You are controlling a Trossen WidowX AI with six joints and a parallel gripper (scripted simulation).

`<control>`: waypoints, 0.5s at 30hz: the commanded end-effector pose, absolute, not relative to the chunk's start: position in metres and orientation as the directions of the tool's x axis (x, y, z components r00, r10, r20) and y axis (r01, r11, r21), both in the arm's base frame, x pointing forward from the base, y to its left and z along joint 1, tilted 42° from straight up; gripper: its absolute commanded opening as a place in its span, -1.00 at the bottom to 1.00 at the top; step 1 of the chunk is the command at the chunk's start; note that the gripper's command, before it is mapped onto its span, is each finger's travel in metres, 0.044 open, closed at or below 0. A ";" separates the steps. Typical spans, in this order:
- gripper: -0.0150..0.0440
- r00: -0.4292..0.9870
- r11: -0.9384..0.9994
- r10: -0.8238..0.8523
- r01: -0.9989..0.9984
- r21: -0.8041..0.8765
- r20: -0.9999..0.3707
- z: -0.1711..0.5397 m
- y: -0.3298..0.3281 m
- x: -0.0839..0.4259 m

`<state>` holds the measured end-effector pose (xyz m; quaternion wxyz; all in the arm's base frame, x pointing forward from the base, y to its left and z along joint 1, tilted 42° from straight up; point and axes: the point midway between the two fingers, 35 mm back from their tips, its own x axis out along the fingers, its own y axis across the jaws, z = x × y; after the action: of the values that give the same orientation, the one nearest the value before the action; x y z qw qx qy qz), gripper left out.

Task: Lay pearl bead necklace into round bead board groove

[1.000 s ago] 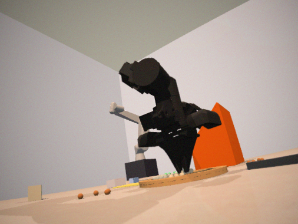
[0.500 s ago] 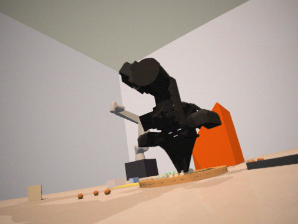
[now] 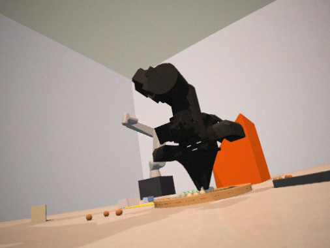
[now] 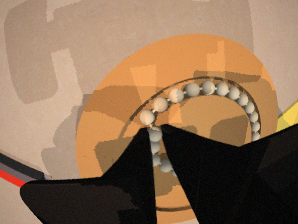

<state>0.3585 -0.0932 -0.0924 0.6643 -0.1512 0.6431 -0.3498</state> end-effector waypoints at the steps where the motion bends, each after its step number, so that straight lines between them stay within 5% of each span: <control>1: -0.49 -0.067 0.708 -0.661 0.272 -0.651 -0.747 -0.089 -0.091 0.360; 15: -0.49 -0.066 0.709 -0.661 0.273 -0.651 -0.747 -0.096 -0.083 0.366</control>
<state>0.3644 -0.0851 -0.0944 0.6660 -0.1520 0.6411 -0.3499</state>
